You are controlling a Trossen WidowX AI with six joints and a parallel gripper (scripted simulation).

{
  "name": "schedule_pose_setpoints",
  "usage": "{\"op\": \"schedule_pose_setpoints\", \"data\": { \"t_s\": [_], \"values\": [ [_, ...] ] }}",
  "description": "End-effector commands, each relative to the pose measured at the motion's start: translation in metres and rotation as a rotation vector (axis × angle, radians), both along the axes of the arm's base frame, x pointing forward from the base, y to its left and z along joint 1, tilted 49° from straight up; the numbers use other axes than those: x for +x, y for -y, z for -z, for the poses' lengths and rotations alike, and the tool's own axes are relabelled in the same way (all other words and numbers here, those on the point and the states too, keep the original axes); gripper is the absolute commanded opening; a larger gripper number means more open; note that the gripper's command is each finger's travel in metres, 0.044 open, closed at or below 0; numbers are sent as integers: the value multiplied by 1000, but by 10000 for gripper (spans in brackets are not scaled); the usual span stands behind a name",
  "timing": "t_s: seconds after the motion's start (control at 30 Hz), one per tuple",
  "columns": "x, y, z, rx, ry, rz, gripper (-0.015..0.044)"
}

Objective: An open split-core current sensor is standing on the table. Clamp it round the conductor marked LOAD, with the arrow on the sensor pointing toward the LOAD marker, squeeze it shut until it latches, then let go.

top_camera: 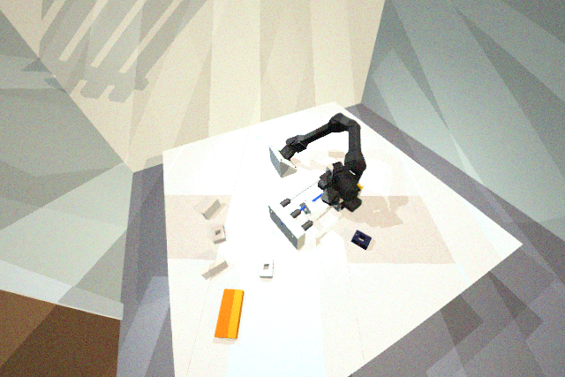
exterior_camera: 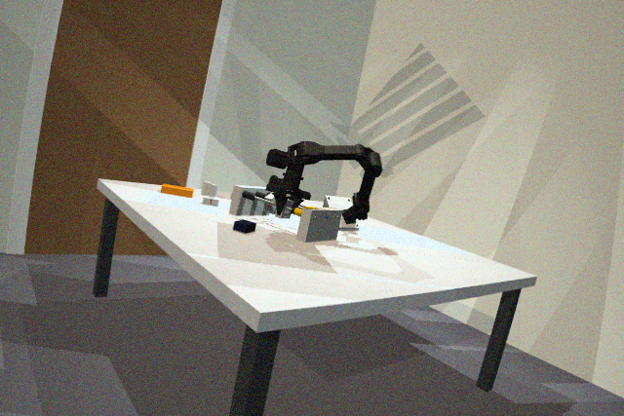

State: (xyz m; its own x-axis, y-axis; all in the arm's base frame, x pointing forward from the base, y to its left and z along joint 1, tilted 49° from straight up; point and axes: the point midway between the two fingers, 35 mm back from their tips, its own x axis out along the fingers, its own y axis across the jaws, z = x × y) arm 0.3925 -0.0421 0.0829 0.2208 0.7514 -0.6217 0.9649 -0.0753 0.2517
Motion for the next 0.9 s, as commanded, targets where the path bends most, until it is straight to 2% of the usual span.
{"op": "schedule_pose_setpoints", "data": {
  "t_s": [0.0, 0.2, 0.53, 0.87],
  "values": [
    [1, 1, 1, -3, -2, -7, 0],
    [1, -3, 4, -2, -1, -5, 0],
    [1, -1, 1, -1, -1, -6, 260],
    [1, -1, 1, -1, -1, -6, 260]
  ]
}}
